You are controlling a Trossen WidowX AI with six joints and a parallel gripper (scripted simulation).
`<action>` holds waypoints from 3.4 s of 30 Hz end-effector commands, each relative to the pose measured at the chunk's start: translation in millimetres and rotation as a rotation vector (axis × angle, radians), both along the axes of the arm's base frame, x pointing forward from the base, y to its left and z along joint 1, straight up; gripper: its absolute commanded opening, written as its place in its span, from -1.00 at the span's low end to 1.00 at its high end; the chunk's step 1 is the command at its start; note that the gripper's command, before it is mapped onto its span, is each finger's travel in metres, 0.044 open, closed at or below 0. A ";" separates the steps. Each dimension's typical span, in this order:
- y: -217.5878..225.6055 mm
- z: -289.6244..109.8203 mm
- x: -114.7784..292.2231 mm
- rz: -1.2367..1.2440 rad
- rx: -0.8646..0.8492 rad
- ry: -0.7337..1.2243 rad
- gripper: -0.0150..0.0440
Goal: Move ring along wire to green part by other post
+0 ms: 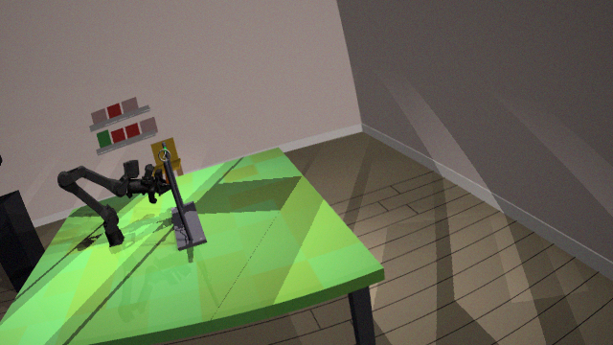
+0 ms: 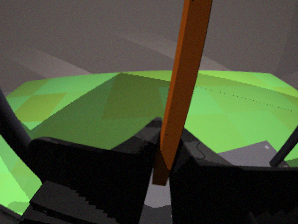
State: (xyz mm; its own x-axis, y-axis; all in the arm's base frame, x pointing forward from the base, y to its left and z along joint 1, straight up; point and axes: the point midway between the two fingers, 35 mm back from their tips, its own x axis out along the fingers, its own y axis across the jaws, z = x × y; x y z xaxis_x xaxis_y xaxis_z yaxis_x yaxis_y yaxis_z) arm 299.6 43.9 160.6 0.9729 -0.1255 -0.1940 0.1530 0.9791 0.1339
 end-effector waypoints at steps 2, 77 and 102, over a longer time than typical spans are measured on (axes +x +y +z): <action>3.1 2.1 2.1 0.006 -0.009 0.000 -1.00; 42.8 -13.2 -2.0 0.267 -0.128 -0.019 -1.00; 42.8 -13.2 -2.0 0.267 -0.128 -0.019 -1.00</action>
State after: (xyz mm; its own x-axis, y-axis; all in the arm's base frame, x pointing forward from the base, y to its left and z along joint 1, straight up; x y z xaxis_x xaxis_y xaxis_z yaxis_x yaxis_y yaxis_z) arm 297.9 87.4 148.2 0.9778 0.1175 -0.1734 -0.1187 0.9929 0.0037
